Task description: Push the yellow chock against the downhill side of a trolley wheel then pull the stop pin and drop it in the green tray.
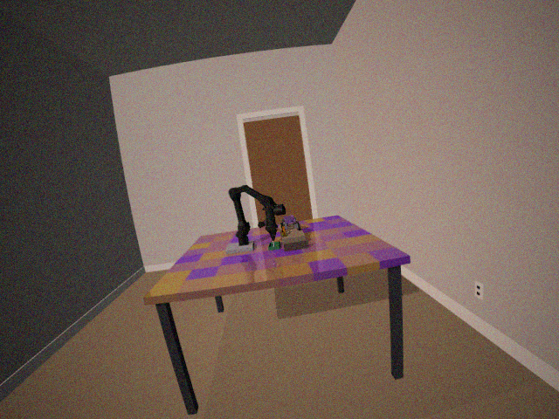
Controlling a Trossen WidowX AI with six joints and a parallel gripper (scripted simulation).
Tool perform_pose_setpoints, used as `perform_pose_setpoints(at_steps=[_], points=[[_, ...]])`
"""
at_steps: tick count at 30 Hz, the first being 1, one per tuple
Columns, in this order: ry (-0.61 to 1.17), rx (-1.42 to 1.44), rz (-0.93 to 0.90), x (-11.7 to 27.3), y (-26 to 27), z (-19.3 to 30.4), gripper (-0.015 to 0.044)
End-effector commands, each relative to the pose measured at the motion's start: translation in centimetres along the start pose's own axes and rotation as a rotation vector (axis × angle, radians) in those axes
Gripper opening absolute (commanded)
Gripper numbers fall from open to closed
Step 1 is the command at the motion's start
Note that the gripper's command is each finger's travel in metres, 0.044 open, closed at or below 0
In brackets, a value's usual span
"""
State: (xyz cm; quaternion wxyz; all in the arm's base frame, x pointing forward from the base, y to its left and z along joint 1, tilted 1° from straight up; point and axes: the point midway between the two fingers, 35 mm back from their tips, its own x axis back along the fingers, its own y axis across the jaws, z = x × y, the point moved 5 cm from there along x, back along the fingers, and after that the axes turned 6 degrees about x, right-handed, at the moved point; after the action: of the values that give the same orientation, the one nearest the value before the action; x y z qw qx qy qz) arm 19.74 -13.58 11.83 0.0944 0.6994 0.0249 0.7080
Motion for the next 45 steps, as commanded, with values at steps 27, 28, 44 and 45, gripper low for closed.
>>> perform_pose_setpoints(at_steps=[27,28,44,45], points=[[-0.002,-0.005,-0.001,-0.5,-1.9,0.3,0.0190],[-0.002,-0.005,-0.001,-0.5,-2.0,0.3,0.0190],[-0.002,-0.005,0.000,-0.8,-2.9,0.4,0.0190],[-0.002,-0.005,0.000,-0.9,-3.0,0.4,0.0190]])
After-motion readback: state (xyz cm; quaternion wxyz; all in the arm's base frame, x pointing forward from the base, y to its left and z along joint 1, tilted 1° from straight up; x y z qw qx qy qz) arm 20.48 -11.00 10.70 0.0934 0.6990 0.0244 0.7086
